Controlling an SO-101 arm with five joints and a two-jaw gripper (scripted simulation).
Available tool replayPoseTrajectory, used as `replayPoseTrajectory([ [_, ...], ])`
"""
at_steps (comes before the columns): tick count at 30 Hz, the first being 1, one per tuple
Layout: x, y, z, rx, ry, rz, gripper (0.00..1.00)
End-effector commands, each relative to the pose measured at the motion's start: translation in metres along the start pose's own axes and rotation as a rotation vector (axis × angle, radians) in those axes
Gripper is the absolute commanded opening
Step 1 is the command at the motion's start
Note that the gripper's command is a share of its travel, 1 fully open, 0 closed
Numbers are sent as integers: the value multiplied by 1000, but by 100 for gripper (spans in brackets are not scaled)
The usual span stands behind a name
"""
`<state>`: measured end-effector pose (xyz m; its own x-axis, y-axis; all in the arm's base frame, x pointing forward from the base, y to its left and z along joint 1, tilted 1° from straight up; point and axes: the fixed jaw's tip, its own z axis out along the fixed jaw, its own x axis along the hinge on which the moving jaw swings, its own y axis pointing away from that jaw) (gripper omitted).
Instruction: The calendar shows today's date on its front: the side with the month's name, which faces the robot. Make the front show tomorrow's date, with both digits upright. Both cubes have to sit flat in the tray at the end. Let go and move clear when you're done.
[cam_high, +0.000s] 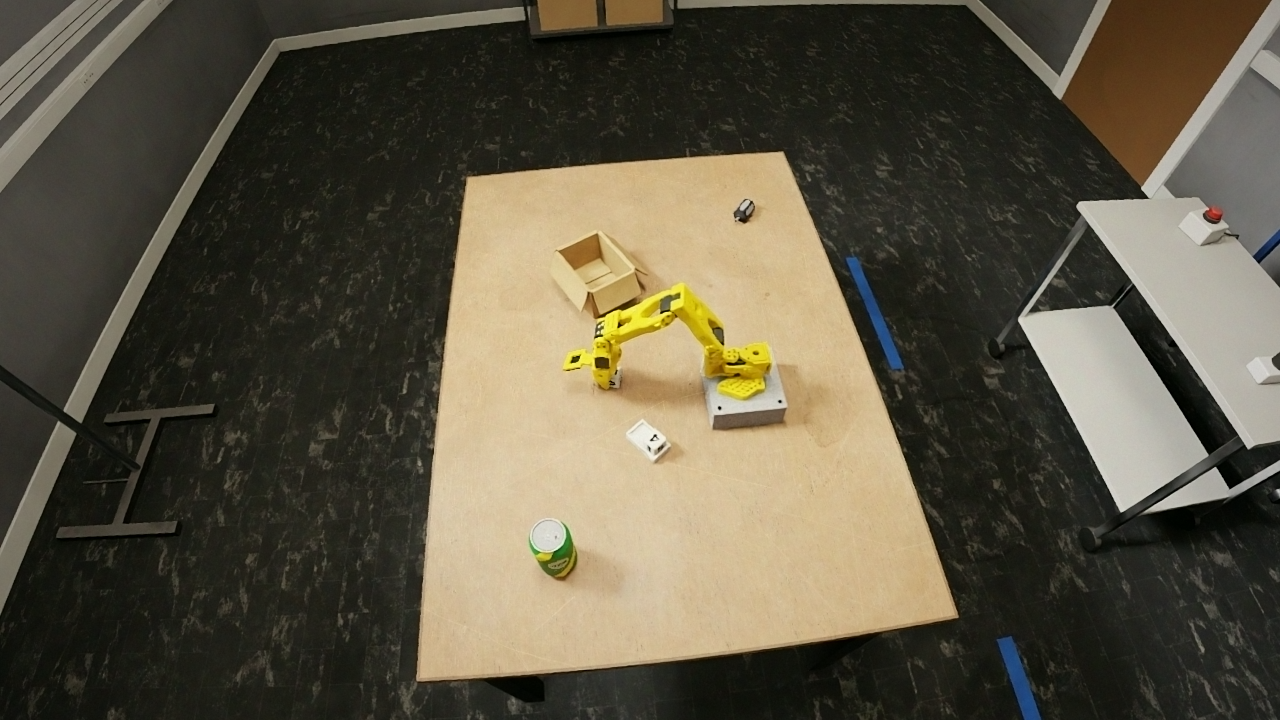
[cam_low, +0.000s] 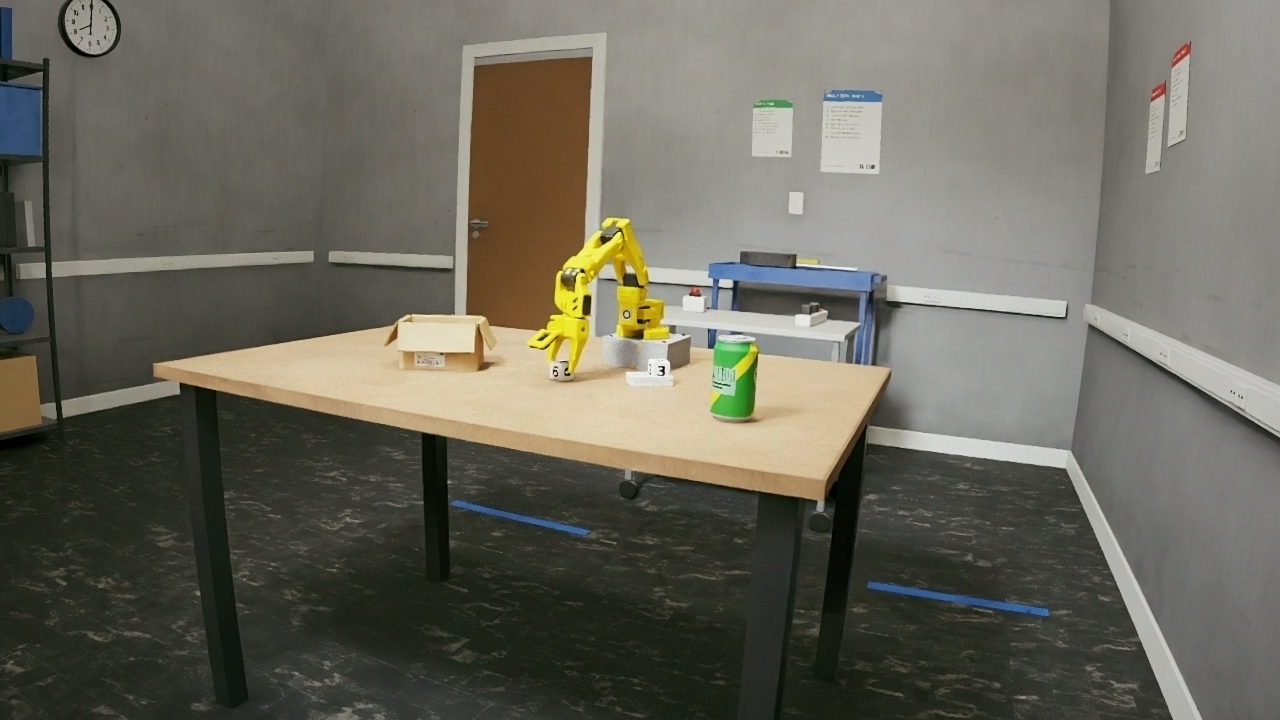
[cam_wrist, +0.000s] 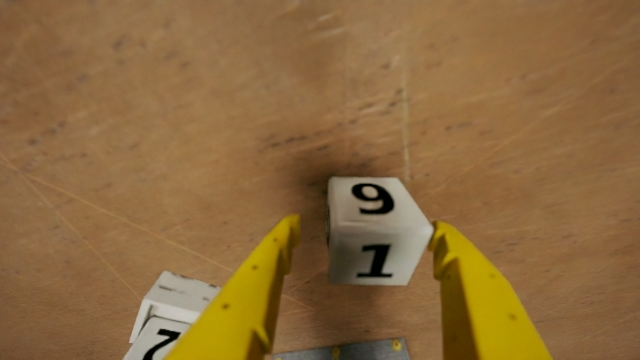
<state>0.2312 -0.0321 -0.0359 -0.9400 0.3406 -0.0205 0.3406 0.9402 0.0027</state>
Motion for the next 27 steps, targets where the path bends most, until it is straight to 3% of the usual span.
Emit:
replayPoseTrajectory([
  [1,6,-2,6,4,29,-3,31],
  [27,6,-8,6,4,30,-3,21],
])
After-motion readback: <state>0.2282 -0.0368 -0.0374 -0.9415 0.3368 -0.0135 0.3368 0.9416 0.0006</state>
